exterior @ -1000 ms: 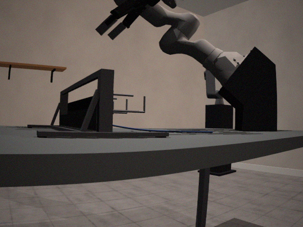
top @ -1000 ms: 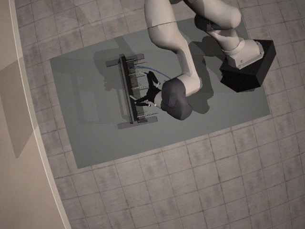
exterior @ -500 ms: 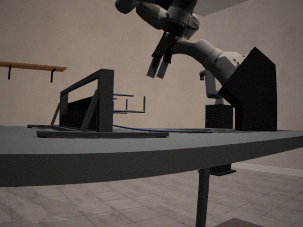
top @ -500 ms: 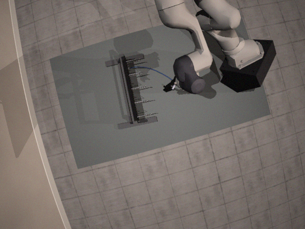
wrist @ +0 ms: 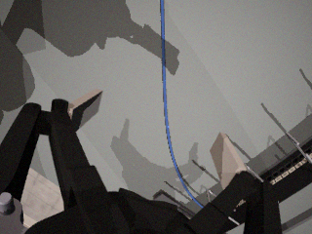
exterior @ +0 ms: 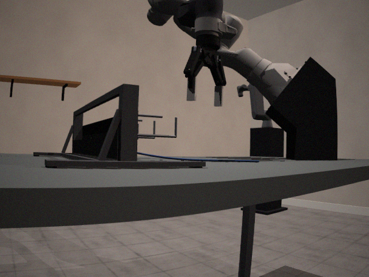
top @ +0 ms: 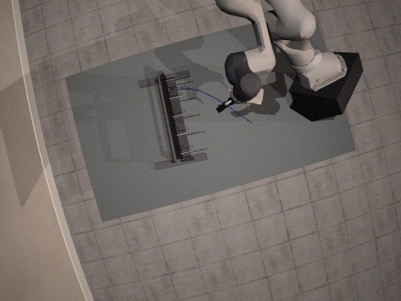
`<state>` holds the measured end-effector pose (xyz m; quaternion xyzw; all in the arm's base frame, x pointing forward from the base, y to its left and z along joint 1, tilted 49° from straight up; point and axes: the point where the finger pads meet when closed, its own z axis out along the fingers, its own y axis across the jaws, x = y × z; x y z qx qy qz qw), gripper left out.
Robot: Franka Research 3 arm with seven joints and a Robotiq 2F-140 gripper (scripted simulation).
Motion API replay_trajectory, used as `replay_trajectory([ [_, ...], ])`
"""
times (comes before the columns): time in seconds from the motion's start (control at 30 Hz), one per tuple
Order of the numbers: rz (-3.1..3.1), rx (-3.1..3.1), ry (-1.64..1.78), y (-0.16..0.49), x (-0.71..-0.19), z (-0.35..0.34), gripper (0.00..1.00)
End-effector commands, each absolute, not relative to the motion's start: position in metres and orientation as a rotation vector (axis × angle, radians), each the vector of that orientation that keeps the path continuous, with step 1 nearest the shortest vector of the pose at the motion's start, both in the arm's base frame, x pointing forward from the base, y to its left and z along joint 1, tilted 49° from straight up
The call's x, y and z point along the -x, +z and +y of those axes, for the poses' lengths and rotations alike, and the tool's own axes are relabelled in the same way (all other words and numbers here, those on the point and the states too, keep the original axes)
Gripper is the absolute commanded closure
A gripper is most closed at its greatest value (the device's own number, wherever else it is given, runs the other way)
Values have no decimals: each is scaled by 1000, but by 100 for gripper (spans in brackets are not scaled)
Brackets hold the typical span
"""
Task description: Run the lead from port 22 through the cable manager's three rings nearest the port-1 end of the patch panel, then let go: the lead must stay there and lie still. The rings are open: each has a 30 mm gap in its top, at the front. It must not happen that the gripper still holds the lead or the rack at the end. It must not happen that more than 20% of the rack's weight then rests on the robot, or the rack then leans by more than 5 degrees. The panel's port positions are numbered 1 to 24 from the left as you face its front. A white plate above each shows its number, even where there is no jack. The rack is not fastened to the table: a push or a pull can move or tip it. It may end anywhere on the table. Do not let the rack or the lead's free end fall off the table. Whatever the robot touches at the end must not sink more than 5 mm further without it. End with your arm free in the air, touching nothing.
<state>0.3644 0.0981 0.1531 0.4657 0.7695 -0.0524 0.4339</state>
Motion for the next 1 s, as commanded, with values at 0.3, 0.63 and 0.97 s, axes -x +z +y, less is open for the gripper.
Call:
replay_trajectory([
  [0.3,1896,-1264,-21,146,-362,112,0],
  [0.63,1896,-1264,-21,146,-362,112,0],
  [0.97,1896,-1264,-21,146,-362,112,100],
])
